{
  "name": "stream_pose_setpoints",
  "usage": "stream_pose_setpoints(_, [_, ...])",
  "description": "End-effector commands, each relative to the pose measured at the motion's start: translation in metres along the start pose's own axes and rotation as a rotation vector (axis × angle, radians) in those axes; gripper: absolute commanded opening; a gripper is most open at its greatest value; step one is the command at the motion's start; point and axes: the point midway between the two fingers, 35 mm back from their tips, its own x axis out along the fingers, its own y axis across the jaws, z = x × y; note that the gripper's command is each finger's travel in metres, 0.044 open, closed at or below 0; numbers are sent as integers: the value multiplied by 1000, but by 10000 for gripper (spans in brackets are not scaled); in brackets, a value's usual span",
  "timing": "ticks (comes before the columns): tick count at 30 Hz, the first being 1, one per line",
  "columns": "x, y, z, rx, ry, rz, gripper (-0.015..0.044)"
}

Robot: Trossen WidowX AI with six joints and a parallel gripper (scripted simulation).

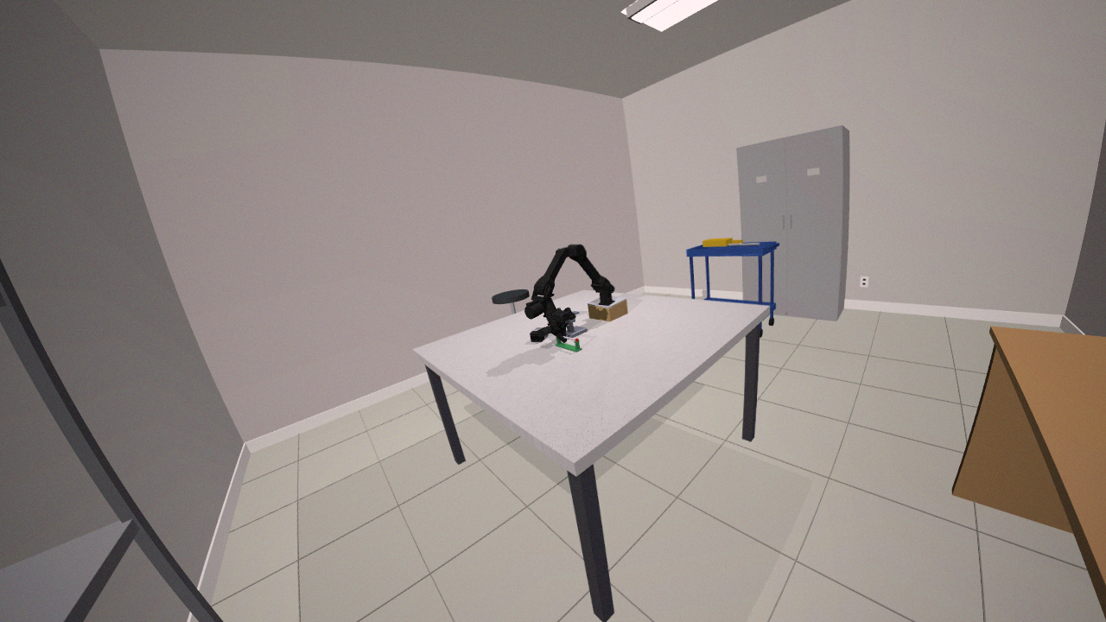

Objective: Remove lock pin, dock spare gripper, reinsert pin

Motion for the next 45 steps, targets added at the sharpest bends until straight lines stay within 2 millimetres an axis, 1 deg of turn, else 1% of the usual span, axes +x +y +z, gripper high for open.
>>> stream_pose_setpoints(1, [4,1,-2,2,3,5,0])
stream_pose_setpoints(21, [4,1,-2,2,3,5,0])
stream_pose_setpoints(22, [0,0,0,0,0,1,26])
stream_pose_setpoints(33, [0,0,0,0,0,1,315])
stream_pose_setpoints(36, [-9,1,3,1,0,1,394])
stream_pose_setpoints(38, [-12,3,4,3,0,8,440])
stream_pose_setpoints(45, [-18,10,5,15,1,33,440])
